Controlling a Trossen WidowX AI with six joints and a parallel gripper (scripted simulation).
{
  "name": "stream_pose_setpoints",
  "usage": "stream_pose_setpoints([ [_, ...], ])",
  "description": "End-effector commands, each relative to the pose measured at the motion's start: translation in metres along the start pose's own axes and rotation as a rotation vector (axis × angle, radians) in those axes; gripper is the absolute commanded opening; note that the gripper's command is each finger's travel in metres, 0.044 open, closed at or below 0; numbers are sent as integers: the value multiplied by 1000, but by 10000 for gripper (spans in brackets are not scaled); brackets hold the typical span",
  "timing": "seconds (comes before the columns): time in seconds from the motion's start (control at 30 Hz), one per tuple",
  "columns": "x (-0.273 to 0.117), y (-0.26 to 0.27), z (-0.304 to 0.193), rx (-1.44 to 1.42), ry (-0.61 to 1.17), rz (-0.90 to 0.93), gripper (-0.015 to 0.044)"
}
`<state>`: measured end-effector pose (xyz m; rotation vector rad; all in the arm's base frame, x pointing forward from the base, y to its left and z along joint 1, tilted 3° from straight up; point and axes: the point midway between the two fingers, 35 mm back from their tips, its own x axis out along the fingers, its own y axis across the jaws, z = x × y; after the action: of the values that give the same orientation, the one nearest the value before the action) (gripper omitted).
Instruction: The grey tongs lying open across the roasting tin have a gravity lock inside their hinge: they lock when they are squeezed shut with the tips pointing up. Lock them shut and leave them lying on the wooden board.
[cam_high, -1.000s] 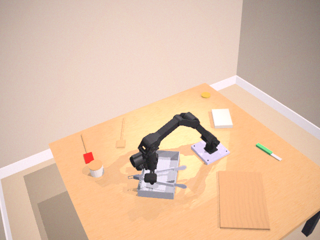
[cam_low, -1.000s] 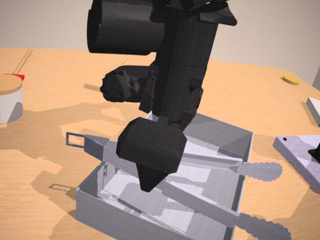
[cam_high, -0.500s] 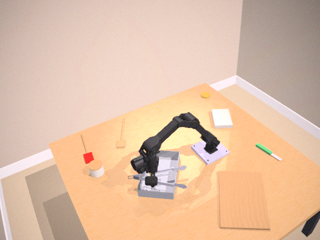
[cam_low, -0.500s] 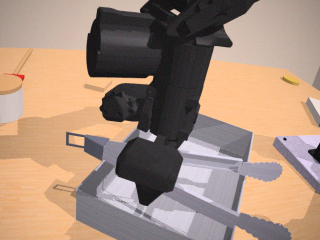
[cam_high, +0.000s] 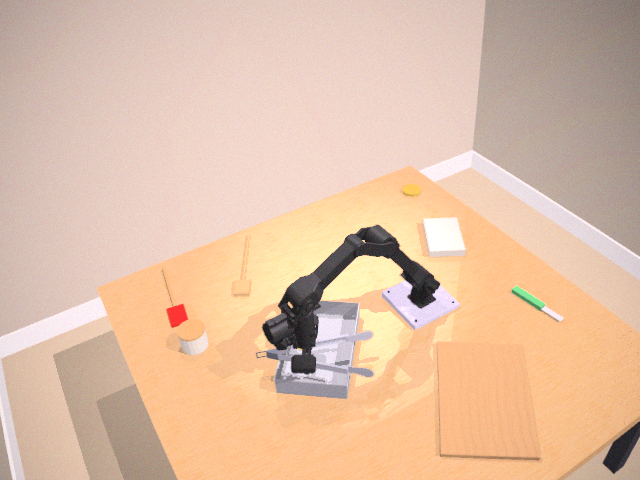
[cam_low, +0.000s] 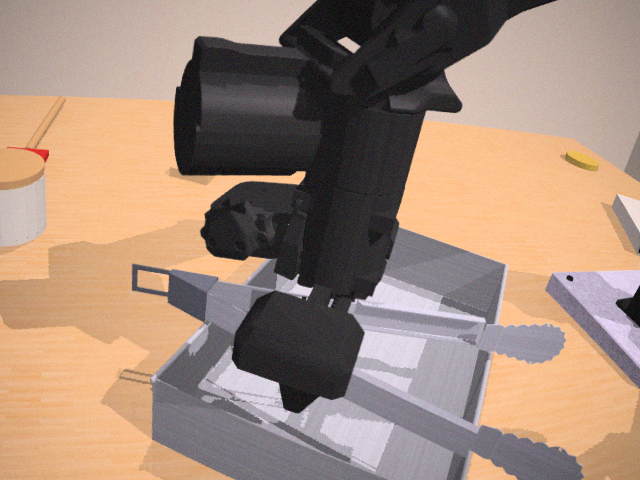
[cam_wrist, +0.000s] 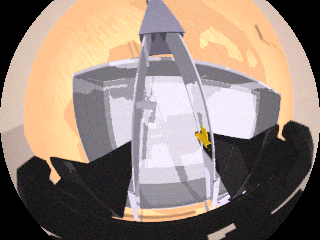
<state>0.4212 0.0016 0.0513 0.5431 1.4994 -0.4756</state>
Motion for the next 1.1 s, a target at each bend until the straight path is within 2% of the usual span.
stream_pose_setpoints([
  [0.0,0,0,0,0,0,0,321],
  [1.07,0,0,0,0,0,0,108],
])
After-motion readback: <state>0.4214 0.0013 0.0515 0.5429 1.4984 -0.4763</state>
